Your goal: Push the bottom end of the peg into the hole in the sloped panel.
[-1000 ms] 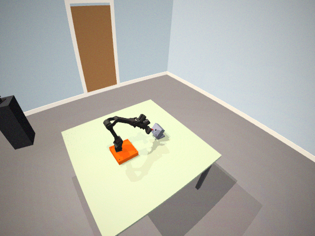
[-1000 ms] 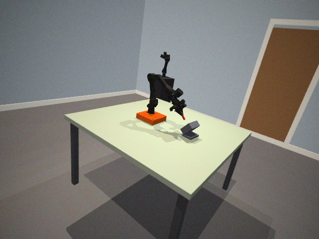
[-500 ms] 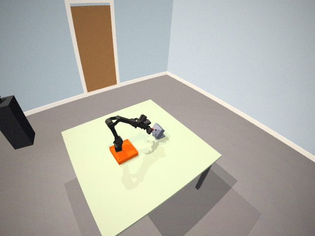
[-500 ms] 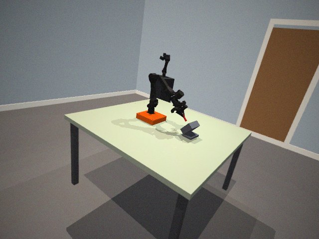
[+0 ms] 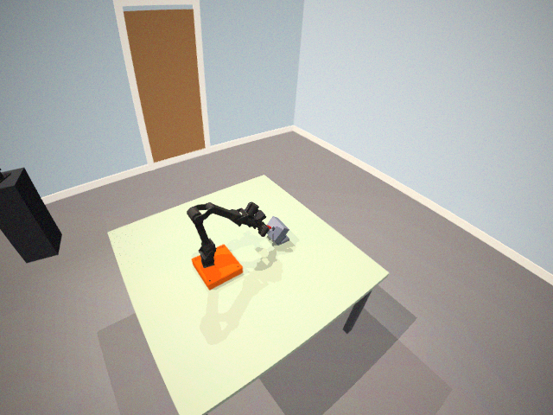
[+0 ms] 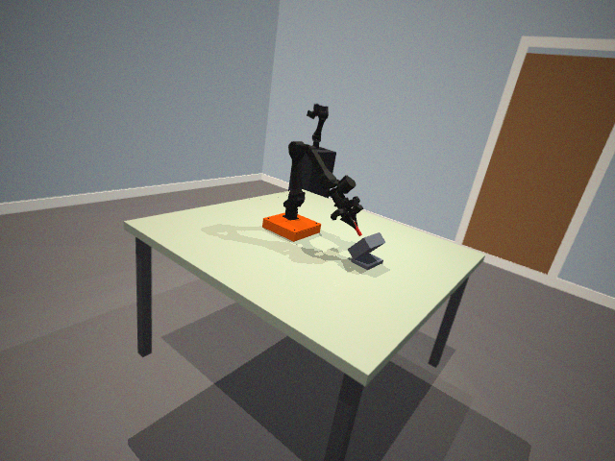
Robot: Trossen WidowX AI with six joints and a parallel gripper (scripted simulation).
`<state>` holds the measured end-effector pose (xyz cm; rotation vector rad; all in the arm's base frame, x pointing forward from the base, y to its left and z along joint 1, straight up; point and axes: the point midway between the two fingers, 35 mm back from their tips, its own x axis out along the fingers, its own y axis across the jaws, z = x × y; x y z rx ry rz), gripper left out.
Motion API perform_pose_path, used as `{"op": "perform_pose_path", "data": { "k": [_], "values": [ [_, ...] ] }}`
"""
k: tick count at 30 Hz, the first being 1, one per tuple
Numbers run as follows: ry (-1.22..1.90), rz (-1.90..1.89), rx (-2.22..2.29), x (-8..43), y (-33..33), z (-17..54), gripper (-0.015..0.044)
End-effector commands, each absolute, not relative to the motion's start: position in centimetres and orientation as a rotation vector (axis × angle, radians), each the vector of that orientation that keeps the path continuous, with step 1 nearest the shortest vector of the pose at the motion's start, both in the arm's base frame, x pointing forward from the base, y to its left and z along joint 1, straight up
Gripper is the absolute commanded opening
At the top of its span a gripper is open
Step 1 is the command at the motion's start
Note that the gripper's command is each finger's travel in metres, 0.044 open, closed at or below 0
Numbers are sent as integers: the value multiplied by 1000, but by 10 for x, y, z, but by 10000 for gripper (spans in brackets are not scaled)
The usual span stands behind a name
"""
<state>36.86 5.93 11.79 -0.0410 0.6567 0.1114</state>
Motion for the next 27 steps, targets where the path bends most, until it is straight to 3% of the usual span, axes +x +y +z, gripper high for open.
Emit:
{"op": "perform_pose_path", "data": {
  "k": [1,27],
  "values": [
    [655,112,-38,372,60,115,0],
    [657,110,-40,380,61,108,0]
  ]
}}
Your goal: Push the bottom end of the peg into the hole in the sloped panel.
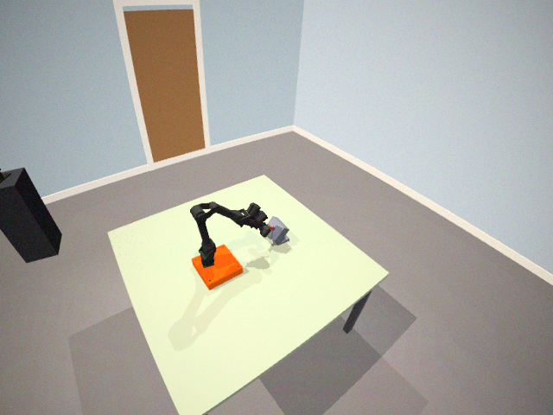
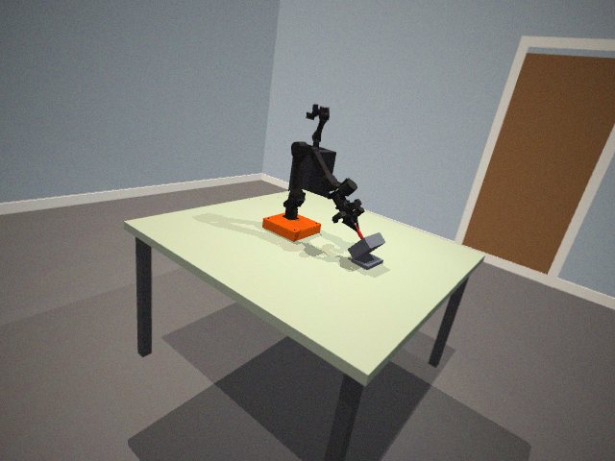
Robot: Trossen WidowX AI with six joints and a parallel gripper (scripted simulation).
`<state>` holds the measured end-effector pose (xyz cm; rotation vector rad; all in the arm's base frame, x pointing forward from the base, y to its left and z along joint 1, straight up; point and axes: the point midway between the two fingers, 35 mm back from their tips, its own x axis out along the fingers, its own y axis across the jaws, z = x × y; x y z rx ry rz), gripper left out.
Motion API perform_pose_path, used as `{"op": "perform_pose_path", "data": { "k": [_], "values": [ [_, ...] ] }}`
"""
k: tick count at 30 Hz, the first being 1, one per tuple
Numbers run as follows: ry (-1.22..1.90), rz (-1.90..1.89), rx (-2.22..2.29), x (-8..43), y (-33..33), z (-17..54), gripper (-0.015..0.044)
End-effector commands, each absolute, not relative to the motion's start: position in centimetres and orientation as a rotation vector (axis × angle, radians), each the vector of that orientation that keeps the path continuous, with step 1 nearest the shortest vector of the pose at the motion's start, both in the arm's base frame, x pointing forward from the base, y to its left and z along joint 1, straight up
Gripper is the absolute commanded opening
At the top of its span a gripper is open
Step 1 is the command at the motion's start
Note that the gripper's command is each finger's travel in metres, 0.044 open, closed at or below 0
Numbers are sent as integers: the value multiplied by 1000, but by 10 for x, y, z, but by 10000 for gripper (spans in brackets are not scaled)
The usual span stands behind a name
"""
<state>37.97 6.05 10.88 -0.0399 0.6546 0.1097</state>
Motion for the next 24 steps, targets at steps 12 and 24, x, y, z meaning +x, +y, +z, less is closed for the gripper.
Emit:
{"op": "perform_pose_path", "data": {
  "k": [12,24],
  "values": [
    [656,110,-40,385,62,106,0],
    [656,110,-40,392,63,101,0]
  ]
}}
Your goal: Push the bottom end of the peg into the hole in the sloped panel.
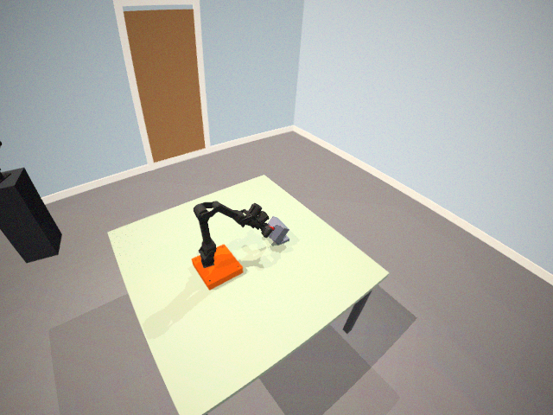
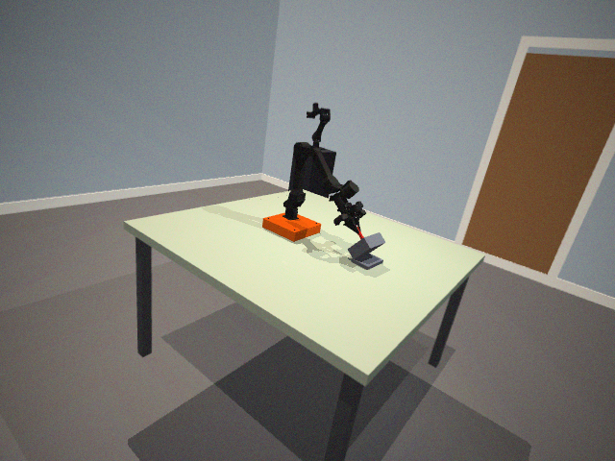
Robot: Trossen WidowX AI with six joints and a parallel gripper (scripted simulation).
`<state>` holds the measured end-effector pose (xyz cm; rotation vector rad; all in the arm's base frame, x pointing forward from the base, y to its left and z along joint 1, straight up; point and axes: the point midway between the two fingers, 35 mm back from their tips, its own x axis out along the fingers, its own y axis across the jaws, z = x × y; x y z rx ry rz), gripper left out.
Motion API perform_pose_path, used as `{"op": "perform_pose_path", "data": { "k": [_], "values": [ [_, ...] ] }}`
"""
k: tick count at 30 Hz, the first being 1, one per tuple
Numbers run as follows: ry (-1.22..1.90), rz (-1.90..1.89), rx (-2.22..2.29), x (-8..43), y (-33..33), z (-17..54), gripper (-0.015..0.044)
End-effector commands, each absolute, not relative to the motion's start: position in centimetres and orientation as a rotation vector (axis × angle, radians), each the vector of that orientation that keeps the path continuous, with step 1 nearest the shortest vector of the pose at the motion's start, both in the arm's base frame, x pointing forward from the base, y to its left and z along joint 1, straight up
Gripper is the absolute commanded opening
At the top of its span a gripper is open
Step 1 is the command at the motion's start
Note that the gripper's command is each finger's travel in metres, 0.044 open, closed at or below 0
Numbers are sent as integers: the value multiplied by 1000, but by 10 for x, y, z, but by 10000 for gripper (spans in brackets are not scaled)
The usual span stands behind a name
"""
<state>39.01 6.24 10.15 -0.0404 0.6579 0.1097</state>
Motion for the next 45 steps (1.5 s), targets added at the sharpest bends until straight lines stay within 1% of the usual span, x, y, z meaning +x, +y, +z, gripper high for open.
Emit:
{"op": "perform_pose_path", "data": {
  "k": [1,45],
  "values": [
    [656,110,-40,392,63,100,0],
    [657,108,-40,408,65,88,0]
  ]
}}
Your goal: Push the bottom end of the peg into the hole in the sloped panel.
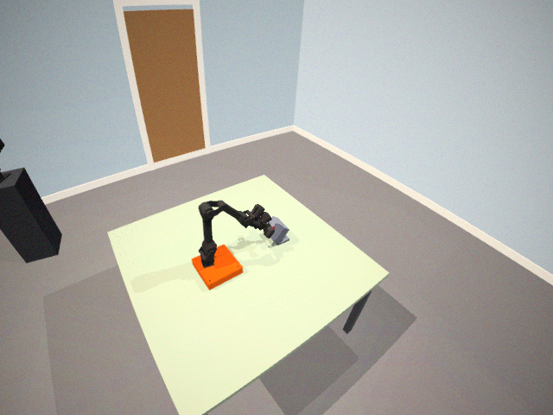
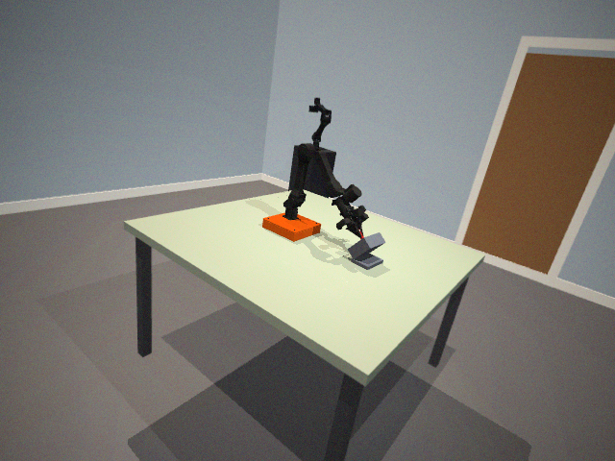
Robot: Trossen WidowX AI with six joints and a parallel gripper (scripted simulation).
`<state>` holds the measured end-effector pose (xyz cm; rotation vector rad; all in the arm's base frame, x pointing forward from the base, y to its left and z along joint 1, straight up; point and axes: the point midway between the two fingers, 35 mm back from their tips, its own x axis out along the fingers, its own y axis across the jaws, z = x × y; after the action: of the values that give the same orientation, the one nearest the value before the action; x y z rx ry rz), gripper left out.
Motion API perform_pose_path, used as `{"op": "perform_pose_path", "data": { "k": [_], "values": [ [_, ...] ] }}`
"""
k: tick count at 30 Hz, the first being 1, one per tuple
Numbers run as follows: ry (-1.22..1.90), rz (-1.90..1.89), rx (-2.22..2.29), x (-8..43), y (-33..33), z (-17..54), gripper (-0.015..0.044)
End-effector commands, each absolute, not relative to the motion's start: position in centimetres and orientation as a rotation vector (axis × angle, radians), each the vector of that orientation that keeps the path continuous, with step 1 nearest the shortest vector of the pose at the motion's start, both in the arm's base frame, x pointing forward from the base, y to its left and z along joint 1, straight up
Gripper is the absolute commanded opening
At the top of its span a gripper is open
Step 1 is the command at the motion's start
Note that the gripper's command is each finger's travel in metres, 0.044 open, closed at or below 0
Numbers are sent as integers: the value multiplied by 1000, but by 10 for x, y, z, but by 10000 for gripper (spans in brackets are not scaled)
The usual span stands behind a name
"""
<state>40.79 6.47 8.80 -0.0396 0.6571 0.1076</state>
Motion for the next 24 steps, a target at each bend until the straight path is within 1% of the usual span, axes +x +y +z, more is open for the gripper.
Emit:
{"op": "perform_pose_path", "data": {
  "k": [1,18,24],
  "values": [
    [657,108,-40,408,65,88,0],
    [657,108,-40,406,65,90,440],
    [657,108,-39,401,64,95,440]
  ]
}}
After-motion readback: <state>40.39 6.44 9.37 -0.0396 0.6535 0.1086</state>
